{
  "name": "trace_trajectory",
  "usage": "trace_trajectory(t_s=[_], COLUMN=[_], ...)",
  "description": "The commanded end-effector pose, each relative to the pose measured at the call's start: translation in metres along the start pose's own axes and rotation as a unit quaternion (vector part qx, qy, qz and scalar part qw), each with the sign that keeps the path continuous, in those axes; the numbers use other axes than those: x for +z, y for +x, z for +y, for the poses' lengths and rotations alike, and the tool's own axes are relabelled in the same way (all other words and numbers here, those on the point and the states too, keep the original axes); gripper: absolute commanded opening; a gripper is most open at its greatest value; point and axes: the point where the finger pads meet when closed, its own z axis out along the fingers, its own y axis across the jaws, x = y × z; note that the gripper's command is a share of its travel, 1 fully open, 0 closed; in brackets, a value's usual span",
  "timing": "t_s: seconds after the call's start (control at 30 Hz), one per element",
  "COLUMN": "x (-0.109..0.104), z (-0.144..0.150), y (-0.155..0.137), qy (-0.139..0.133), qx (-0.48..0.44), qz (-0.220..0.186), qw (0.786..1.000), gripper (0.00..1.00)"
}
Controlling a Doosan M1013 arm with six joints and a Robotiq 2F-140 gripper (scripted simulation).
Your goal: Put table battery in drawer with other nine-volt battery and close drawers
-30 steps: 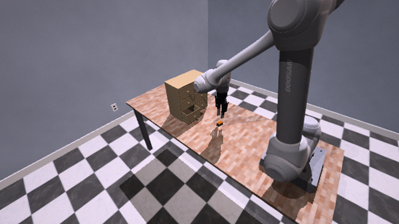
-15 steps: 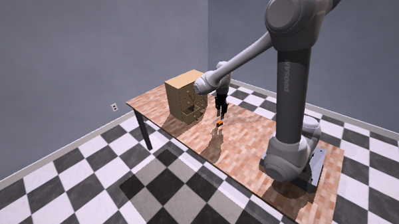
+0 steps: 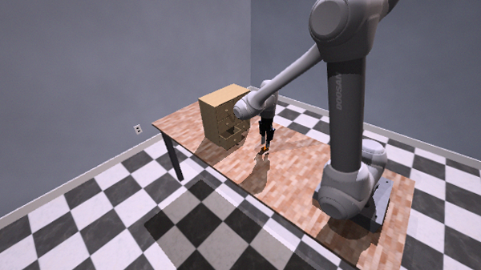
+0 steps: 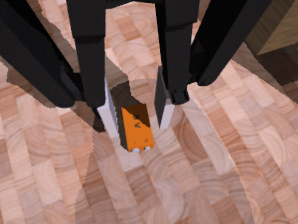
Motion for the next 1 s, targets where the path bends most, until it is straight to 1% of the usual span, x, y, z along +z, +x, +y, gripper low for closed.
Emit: trace_trajectory(t_s=[0.0,0.27,0.97], x=[0.0063,0.01,0.0101], z=[-0.0002,-0.0002,-0.0002], y=[-0.0001,-0.0002,-0.0002], qy=[0.0,0.0,0.0], qx=[0.0,0.0,0.0], qz=[0.0,0.0,0.0], qw=[1.0,1.0,1.0], gripper=[0.26,0.26,0.26])
